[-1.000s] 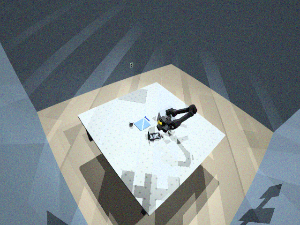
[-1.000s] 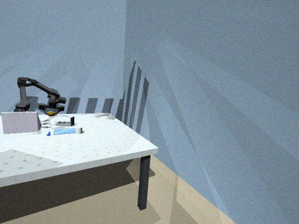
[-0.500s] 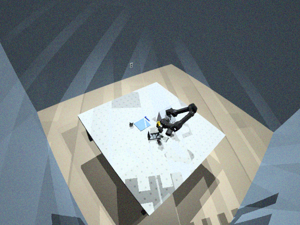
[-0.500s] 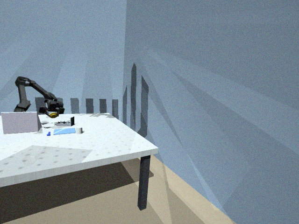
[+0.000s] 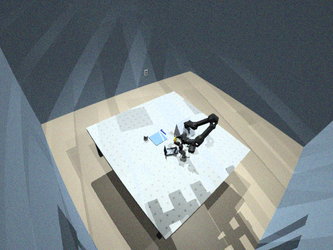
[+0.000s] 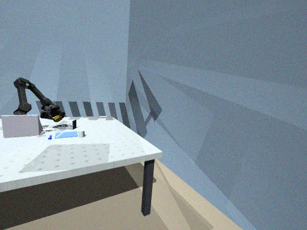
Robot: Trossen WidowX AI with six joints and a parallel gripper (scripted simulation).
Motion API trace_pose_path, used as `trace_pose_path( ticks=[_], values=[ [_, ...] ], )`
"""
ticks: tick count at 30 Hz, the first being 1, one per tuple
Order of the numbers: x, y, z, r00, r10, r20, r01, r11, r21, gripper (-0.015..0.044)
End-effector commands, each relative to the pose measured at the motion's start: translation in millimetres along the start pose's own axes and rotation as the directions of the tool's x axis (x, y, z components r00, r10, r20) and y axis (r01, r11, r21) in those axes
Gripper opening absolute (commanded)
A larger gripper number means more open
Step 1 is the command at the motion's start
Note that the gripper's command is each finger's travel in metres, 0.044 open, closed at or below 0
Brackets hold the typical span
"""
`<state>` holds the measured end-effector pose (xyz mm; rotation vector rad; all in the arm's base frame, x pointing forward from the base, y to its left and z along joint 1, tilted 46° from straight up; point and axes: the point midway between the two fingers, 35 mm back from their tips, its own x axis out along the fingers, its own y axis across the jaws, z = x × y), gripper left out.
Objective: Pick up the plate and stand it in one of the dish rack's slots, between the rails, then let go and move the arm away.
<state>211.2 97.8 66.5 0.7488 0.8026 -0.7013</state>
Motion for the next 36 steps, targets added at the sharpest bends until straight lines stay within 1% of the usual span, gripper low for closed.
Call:
trace_pose_path(
  ticks=[1,13,26,29,36],
  values=[
    [-2.6,2.6,-3.5,0.996,0.075,0.057,-0.074,0.997,-0.020,0.0000],
    [-18.6,13.0,-13.7,0.940,0.295,0.174,-0.288,0.956,-0.064,0.0000],
    [-44.6,17.1,-23.7,0.814,0.518,0.265,-0.515,0.853,-0.085,0.0000],
    [-47.9,16.9,-24.7,0.796,0.541,0.273,-0.540,0.838,-0.086,0.0000],
    [-47.9,16.9,-24.7,0.796,0.541,0.273,-0.540,0.838,-0.086,0.0000]
  ],
)
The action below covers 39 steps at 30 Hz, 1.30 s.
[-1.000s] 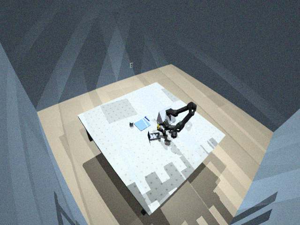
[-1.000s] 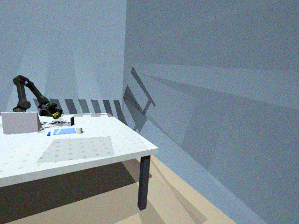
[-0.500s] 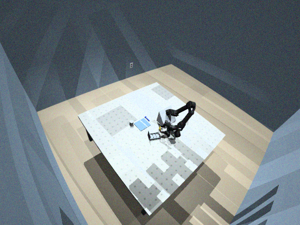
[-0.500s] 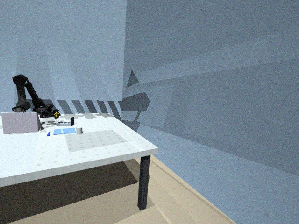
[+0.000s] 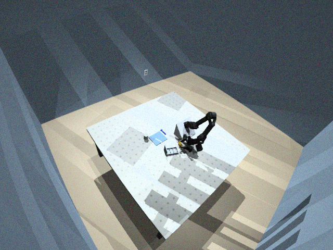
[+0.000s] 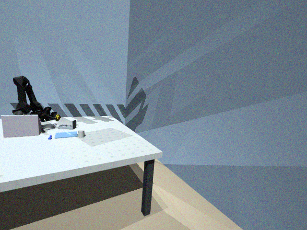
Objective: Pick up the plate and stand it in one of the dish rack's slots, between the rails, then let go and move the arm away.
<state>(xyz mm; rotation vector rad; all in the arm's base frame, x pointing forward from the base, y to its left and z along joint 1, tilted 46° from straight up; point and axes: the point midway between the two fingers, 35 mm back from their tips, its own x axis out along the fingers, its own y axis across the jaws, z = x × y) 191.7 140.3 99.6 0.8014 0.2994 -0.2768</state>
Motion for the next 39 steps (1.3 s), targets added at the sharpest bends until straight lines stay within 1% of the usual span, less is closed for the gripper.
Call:
trace_pose_path(
  ticks=[1,18,39],
  values=[
    [-0.4,-1.2,0.5,1.000,0.006,0.007,-0.007,1.000,0.002,0.0000],
    [22.2,2.9,-27.4,1.000,0.006,0.005,-0.006,1.000,0.006,0.0000],
    [46.6,5.2,-25.4,1.000,0.011,0.013,-0.012,1.000,0.020,0.0000]
  ],
)
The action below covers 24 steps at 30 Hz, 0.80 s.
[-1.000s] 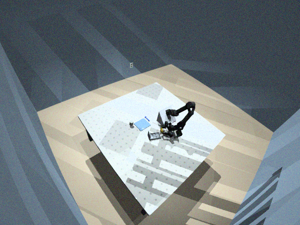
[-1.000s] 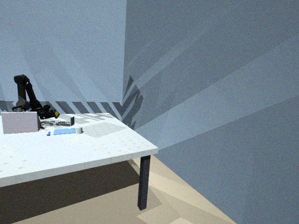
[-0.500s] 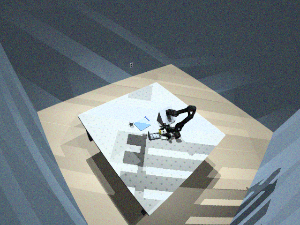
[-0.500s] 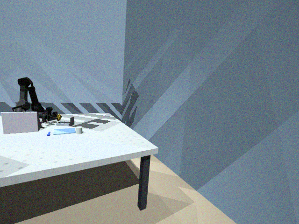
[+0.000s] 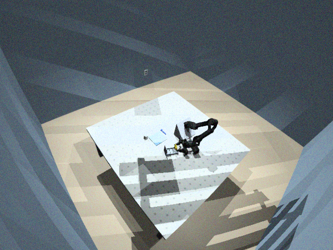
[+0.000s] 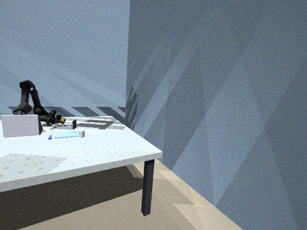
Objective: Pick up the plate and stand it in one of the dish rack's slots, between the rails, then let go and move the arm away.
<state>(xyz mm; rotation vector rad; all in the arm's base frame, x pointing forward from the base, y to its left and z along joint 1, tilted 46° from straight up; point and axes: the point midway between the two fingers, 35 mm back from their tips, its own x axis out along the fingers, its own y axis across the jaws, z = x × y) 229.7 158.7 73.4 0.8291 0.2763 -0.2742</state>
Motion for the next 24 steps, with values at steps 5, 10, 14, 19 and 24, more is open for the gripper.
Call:
trace_pose_path(
  ticks=[5,10,14,19,24],
  values=[
    [5.2,-4.0,-14.4,1.000,-0.002,0.000,0.002,1.000,-0.002,0.0000],
    [5.4,-4.9,-17.6,1.000,-0.002,-0.001,0.002,1.000,-0.003,0.0000],
    [4.8,-6.9,-14.6,1.000,-0.007,-0.007,0.007,1.000,-0.013,0.0000],
    [4.8,-6.9,-14.6,1.000,-0.007,-0.007,0.007,1.000,-0.013,0.0000],
    [4.9,-5.9,-14.6,1.000,-0.004,-0.005,0.004,1.000,-0.007,0.0079]
  ],
)
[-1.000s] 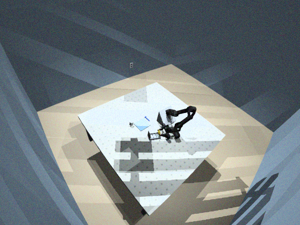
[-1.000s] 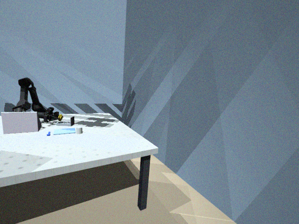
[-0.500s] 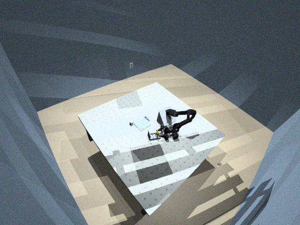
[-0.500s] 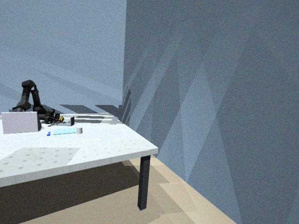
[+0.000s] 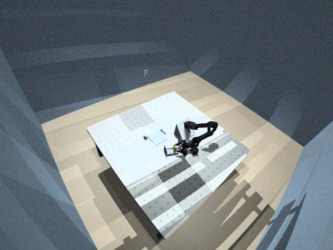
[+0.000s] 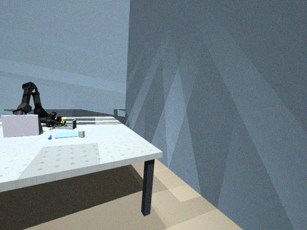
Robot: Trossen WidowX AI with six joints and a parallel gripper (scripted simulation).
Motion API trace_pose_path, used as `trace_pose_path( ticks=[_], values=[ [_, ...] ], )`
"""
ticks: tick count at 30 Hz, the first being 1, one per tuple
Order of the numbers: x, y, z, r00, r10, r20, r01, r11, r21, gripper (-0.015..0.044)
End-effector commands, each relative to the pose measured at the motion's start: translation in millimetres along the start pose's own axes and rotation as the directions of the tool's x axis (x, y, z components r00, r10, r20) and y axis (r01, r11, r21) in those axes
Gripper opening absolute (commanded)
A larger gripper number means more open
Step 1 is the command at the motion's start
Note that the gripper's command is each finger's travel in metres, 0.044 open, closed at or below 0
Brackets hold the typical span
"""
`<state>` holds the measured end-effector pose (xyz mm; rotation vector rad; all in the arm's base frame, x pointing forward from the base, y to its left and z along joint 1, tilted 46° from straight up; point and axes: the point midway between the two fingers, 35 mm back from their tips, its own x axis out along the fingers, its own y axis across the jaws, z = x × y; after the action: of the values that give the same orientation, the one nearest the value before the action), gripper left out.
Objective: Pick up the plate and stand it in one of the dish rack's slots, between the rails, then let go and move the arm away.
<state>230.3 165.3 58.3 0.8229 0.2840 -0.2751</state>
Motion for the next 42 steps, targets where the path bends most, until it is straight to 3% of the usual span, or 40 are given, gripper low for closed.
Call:
trace_pose_path(
  ticks=[1,12,22,35,42],
  values=[
    [0.0,0.0,0.0,1.000,0.000,0.000,0.000,1.000,0.000,0.0105],
    [0.0,0.0,0.0,1.000,0.000,0.000,0.000,1.000,0.000,0.0394],
    [0.3,1.5,5.0,1.000,-0.003,-0.001,0.003,1.000,0.000,0.0400],
    [-4.6,14.9,109.2,1.000,-0.001,0.001,0.001,1.000,-0.019,0.0400],
    [-1.8,13.0,115.2,1.000,-0.022,-0.006,0.022,0.998,-0.066,0.0400]
  ],
)
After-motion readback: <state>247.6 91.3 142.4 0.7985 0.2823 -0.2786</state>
